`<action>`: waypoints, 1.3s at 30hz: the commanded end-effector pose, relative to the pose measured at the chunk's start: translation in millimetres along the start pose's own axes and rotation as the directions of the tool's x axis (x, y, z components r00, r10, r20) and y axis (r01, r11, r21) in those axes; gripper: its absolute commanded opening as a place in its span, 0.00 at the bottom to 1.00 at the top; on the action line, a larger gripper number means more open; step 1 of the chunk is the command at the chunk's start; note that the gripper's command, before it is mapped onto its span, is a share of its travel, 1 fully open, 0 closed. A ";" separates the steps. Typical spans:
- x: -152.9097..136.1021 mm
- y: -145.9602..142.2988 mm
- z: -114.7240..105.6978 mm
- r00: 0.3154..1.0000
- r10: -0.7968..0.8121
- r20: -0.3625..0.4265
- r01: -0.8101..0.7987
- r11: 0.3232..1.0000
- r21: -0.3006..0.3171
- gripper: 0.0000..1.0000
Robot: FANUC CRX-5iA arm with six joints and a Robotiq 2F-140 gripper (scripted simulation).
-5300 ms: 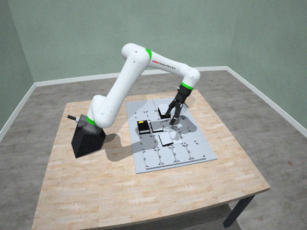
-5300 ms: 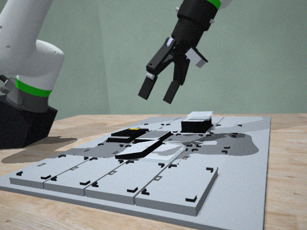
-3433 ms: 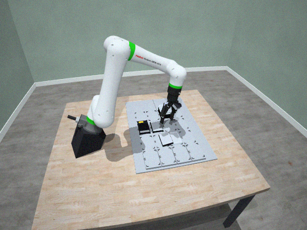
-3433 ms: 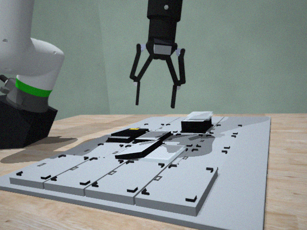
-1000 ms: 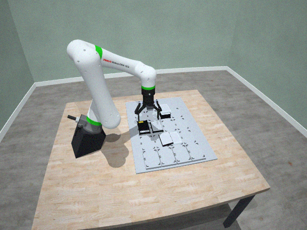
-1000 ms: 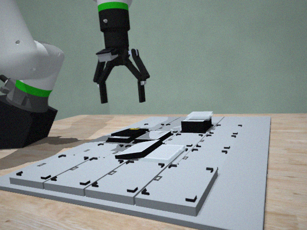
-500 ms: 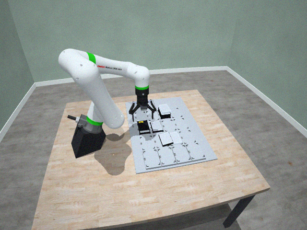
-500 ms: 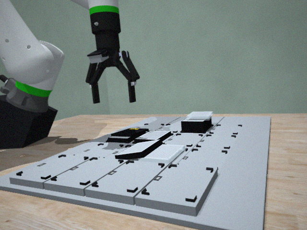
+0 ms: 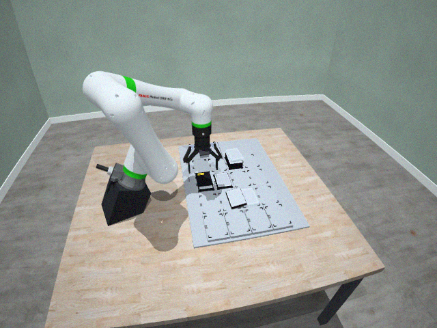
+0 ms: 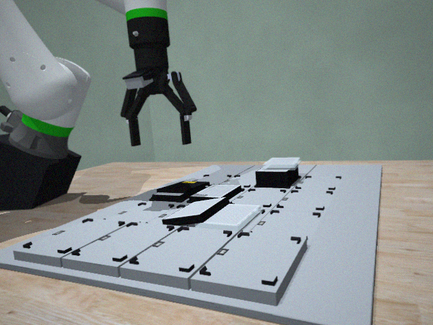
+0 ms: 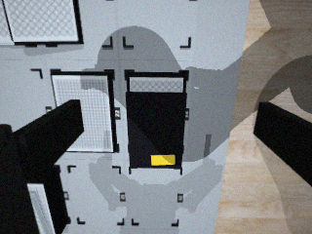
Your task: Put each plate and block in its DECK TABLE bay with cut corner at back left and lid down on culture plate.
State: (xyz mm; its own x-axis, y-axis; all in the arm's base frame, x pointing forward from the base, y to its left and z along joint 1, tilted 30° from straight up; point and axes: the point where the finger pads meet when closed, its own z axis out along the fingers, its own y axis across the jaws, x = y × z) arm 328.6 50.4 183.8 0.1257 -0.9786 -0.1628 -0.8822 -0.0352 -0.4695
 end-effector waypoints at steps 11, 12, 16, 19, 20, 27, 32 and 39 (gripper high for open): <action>0.0 -0.5 -0.5 1.000 0.000 0.000 0.000 1.000 0.001 1.00; 0.0 -0.5 -0.5 1.000 0.000 0.000 0.000 1.000 0.001 1.00; 0.0 -0.5 -0.5 1.000 0.000 0.000 0.000 1.000 0.001 1.00; 0.0 -0.5 -0.5 1.000 0.000 0.000 0.000 1.000 0.001 1.00; 0.0 -0.5 -0.5 1.000 0.000 0.000 0.000 1.000 0.001 1.00; 0.0 -0.5 -0.5 1.000 0.000 0.000 0.000 1.000 0.001 1.00; 6.5 -4.8 -0.5 1.000 0.000 0.000 0.000 1.000 0.001 1.00; 30.0 -20.1 -0.5 1.000 0.000 0.000 0.000 1.000 0.001 1.00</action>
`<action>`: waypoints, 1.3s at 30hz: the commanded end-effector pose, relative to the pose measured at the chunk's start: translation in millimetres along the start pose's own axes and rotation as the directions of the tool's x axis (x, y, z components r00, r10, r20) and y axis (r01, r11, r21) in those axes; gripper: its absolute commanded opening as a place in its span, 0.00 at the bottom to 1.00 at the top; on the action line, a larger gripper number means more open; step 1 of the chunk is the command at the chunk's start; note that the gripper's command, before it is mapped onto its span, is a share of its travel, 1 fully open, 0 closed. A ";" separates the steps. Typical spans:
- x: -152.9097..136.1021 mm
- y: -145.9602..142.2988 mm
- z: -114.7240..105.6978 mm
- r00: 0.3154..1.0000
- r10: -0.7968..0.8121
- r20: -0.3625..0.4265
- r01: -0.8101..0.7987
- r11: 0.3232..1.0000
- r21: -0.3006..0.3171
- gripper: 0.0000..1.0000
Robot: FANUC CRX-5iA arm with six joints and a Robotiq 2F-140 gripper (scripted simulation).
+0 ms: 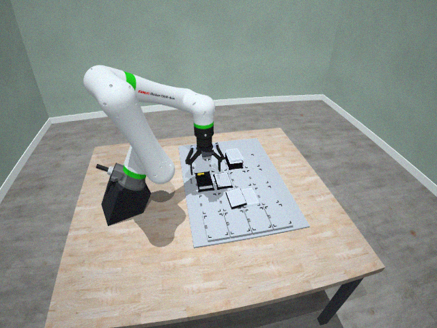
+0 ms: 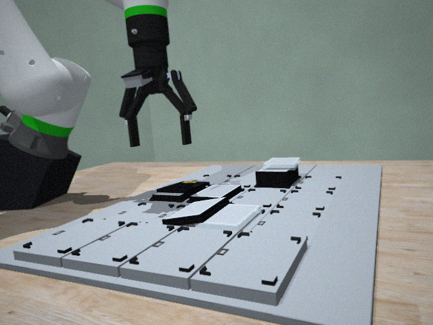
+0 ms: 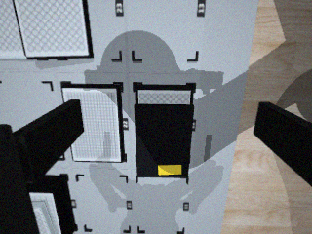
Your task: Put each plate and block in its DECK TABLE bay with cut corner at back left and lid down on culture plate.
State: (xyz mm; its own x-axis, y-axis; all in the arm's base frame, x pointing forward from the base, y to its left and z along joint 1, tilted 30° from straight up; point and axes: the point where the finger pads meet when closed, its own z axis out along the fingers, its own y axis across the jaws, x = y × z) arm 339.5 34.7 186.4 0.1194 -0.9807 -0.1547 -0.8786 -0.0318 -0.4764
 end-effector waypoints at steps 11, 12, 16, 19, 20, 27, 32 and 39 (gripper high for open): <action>43.8 -29.6 0.6 1.000 -0.002 0.010 0.002 1.000 -0.007 1.00; 47.1 -31.8 0.7 1.000 -0.002 0.010 0.002 1.000 -0.007 1.00; 60.6 -40.6 0.9 1.000 -0.002 0.010 0.002 1.000 -0.007 1.00; 70.6 -47.1 1.0 1.000 -0.002 0.010 0.002 1.000 -0.007 1.00; 74.0 -49.3 1.1 1.000 -0.002 0.010 0.002 1.000 -0.007 1.00; 90.7 -60.3 1.3 1.000 -0.002 0.010 0.002 1.000 -0.007 1.00; 107.4 -71.2 1.6 1.000 -0.002 0.010 0.002 1.000 -0.007 1.00; 127.6 -84.4 1.8 1.000 -0.002 0.010 0.002 1.000 -0.007 1.00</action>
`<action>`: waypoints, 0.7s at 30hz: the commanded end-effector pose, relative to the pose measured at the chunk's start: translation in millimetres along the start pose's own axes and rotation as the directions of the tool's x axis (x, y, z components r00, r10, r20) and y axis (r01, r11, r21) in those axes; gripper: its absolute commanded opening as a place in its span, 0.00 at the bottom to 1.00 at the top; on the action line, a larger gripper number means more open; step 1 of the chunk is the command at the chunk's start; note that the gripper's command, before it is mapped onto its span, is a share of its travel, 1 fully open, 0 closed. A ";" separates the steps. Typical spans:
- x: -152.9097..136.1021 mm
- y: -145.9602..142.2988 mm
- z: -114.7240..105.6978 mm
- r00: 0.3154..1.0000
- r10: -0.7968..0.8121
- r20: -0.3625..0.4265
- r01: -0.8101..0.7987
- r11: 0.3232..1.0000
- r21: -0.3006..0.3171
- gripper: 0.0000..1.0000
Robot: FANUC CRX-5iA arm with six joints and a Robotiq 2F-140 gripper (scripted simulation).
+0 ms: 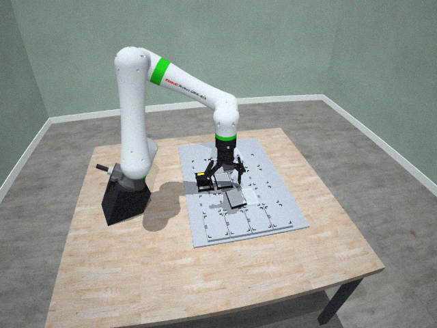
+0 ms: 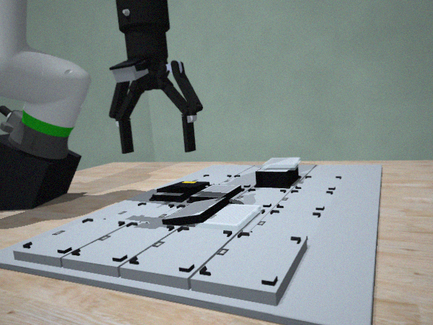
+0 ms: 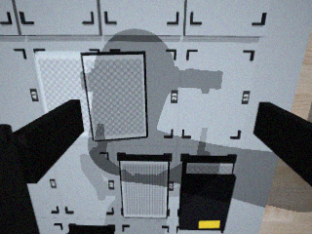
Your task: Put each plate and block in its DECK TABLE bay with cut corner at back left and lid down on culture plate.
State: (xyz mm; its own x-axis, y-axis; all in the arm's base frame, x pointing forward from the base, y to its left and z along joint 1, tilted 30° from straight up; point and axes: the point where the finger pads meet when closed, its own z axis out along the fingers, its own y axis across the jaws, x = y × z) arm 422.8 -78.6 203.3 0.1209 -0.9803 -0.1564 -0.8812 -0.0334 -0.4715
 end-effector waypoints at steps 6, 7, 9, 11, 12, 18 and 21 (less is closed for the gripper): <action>25.8 -17.7 -0.1 1.000 -0.002 0.007 0.002 1.000 -0.001 1.00; 29.0 -19.8 -0.1 1.000 -0.002 0.007 0.002 1.000 -0.001 1.00; 29.0 -19.8 -0.1 1.000 -0.002 0.007 0.002 1.000 -0.001 1.00; 29.1 -19.8 -0.1 1.000 -0.002 0.007 0.002 1.000 -0.001 1.00; 29.1 -19.8 -0.1 1.000 -0.002 0.007 0.002 1.000 -0.001 1.00; 29.1 -19.8 -0.1 1.000 -0.002 0.007 0.002 1.000 -0.001 1.00; 29.0 -19.8 -0.1 1.000 -0.002 0.007 0.002 1.000 -0.001 1.00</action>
